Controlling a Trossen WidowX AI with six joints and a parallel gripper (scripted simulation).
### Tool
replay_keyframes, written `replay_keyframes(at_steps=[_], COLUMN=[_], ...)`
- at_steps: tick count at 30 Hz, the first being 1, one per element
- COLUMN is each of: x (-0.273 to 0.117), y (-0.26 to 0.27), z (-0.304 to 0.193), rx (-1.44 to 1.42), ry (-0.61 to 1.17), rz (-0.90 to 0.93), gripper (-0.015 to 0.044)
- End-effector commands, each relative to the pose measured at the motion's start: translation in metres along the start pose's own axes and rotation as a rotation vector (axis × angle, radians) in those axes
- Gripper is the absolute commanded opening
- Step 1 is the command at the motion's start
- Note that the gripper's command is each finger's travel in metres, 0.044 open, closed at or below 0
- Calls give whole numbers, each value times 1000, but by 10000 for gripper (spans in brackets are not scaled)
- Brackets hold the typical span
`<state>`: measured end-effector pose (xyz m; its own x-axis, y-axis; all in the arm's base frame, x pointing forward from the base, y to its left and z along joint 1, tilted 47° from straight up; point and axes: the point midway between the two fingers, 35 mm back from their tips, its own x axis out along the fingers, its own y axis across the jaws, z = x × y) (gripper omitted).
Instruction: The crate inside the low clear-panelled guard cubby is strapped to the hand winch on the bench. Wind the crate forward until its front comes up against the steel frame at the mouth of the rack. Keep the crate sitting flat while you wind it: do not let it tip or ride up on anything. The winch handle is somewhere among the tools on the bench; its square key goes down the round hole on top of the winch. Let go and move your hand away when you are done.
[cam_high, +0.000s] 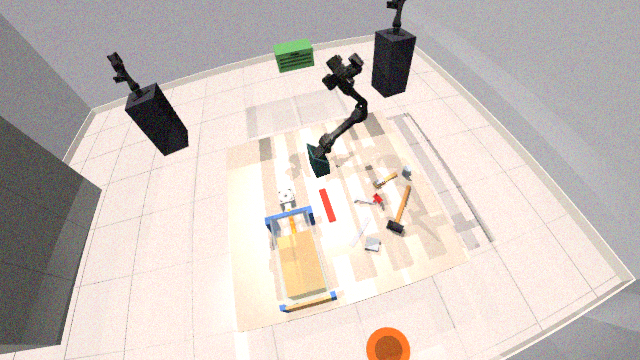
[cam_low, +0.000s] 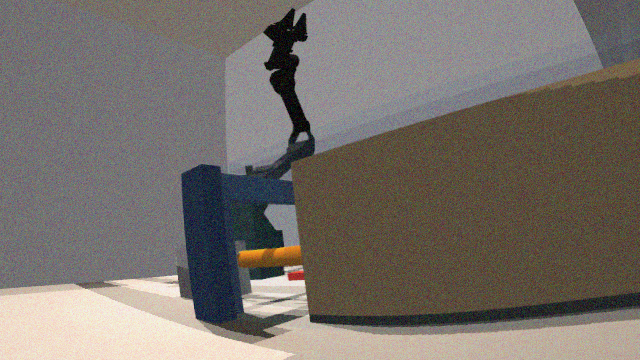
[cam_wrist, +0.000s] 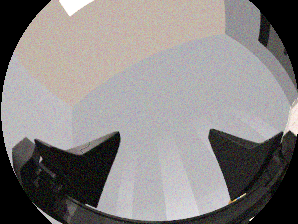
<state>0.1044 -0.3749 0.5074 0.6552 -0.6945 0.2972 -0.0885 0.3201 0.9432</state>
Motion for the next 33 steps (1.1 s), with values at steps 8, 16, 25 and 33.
replay_keyframes(at_steps=[8,16,25,33], x=[51,43,-25,-128], y=[-100,-160,-203,-219], z=[-131,-256,-394,-489], rx=[-291,-547,-823,-985], ry=[421,847,1393,1875], rz=[-204,-213,-13,381], gripper=[440,440,440,440])
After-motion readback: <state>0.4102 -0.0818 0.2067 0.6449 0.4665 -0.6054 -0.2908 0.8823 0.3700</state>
